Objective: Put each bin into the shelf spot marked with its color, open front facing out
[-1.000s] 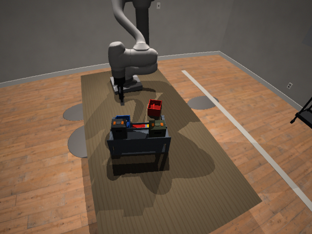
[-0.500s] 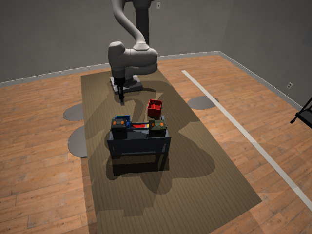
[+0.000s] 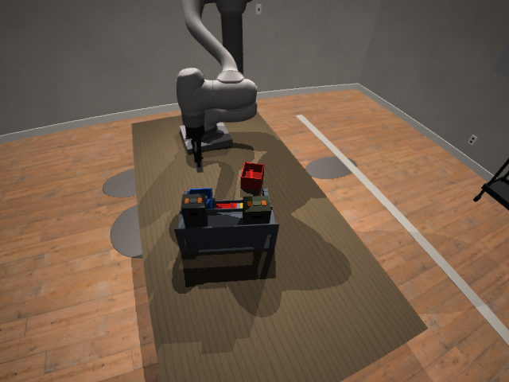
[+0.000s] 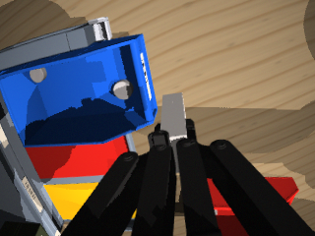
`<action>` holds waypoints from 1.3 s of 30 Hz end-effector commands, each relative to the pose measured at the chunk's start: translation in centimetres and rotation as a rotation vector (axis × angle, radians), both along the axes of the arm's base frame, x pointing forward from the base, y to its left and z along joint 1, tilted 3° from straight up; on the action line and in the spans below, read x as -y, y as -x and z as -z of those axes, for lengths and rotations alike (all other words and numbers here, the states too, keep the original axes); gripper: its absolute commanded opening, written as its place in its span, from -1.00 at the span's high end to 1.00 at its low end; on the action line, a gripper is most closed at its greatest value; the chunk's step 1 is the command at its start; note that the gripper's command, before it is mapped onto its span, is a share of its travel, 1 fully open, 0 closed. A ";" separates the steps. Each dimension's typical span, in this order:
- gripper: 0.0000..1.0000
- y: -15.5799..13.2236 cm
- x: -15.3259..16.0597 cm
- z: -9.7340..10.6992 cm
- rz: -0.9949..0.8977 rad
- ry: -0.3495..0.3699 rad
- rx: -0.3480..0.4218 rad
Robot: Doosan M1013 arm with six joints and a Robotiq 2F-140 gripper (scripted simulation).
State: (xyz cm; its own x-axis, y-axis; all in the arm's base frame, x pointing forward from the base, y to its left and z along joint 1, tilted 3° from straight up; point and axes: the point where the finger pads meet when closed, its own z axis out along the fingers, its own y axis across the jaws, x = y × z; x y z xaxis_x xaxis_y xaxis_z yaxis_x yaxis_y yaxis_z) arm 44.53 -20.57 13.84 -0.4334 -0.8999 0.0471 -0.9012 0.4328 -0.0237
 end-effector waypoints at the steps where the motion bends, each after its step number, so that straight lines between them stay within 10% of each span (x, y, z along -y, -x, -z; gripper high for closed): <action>1: 0.80 0.0 0.0 0.0 0.000 0.000 0.000; 39: 0.80 0.0 0.5 8.8 0.000 0.000 0.000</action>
State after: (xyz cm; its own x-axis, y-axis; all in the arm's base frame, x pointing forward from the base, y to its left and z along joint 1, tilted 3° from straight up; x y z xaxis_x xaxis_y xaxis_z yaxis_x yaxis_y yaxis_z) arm 44.51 -21.00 5.84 -0.4333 -0.9000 0.0469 -0.9012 0.4327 -0.0234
